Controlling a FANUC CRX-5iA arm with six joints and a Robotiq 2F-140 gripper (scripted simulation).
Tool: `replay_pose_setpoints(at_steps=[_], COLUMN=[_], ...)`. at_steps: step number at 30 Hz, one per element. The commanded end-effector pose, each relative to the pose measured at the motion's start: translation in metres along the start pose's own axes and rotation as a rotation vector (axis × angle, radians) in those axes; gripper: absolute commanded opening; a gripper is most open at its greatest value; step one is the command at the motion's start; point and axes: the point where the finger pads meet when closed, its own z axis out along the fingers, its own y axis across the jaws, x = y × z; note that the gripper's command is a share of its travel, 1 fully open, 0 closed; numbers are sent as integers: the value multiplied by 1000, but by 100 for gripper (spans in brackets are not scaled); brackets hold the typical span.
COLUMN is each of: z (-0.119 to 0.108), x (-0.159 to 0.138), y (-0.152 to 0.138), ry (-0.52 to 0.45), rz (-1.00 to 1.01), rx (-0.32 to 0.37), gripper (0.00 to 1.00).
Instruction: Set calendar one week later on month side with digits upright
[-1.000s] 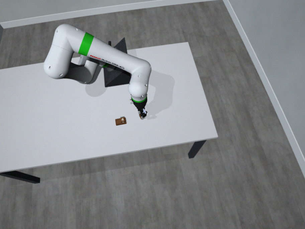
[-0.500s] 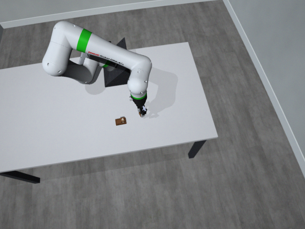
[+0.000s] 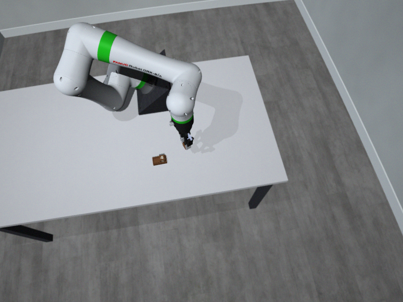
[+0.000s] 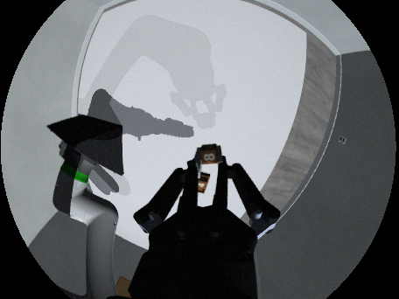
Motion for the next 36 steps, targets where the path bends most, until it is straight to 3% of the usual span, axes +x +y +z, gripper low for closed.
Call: replay_pose_setpoints(at_steps=[1,11,36], z=[0,-1,-1], x=[0,-1,-22], y=[0,0,-3], ry=[0,0,1], rz=[0,49,894], rx=[0,0,0], gripper=[16,16,16])
